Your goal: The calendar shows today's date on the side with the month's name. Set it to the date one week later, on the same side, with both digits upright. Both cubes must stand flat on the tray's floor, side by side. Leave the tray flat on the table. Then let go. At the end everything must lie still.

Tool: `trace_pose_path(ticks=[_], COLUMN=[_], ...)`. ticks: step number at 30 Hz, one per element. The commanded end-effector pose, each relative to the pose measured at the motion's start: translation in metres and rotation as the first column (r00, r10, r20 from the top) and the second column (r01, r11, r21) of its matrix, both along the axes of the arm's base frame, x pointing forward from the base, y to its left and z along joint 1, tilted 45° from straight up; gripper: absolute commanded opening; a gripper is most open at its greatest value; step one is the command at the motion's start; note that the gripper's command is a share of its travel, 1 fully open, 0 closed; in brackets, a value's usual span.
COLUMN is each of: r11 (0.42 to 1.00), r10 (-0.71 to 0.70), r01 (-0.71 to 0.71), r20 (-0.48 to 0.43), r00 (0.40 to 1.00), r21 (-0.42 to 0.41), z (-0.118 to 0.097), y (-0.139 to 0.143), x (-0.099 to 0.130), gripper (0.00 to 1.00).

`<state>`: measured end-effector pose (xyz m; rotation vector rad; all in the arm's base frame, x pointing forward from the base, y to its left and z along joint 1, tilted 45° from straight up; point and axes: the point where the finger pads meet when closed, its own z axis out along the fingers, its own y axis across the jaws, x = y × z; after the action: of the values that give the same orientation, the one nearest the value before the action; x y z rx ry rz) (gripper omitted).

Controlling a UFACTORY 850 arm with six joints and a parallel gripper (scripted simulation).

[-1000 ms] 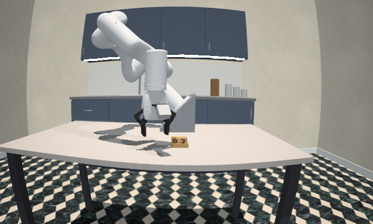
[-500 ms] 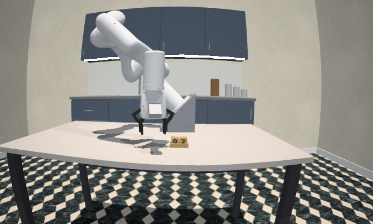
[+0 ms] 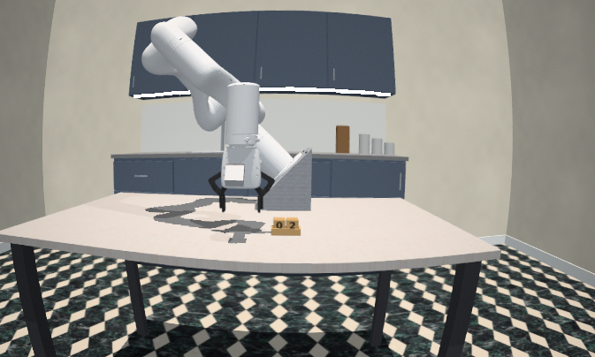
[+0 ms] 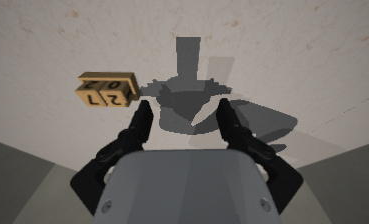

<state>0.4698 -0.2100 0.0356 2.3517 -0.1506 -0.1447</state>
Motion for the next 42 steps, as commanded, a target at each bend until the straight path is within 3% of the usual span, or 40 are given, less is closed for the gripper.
trace_pose_path(ticks=[1,4,8,11,15,23,25,29,35,36,42], r11=[1.000,0.999,0.991,0.990,0.989,0.960,0.960,0.958,0.911,0.911,0.911], r10=[-0.019,-0.035,-0.131,-0.138,-0.144,-0.263,-0.263,-0.269,-0.375,-0.375,-0.375], r01=[0.019,0.035,0.136,0.143,0.149,0.280,0.280,0.287,0.411,0.411,0.411], r20=[0.030,0.046,0.145,0.152,0.158,0.288,0.288,0.294,0.417,0.417,0.417], r00=[0.999,0.998,0.981,0.979,0.977,0.921,0.921,0.917,0.828,0.828,0.828], r21=[-0.006,-0.009,-0.021,-0.021,-0.022,-0.019,-0.019,-0.019,0.002,0.002,0.002], z=[0.002,0.003,0.004,0.009,0.010,0.013,0.017,0.018,0.020,0.023,0.026], y=[0.000,0.000,0.000,-0.002,-0.003,-0.003,-0.005,-0.005,-0.006,-0.007,-0.008], x=[-0.005,-0.006,-0.009,-0.029,-0.032,-0.039,-0.055,-0.059,-0.066,-0.076,-0.085], gripper=[1.00,1.00,1.00,1.00,1.00,1.00,1.00,1.00,1.00,1.00,1.00])
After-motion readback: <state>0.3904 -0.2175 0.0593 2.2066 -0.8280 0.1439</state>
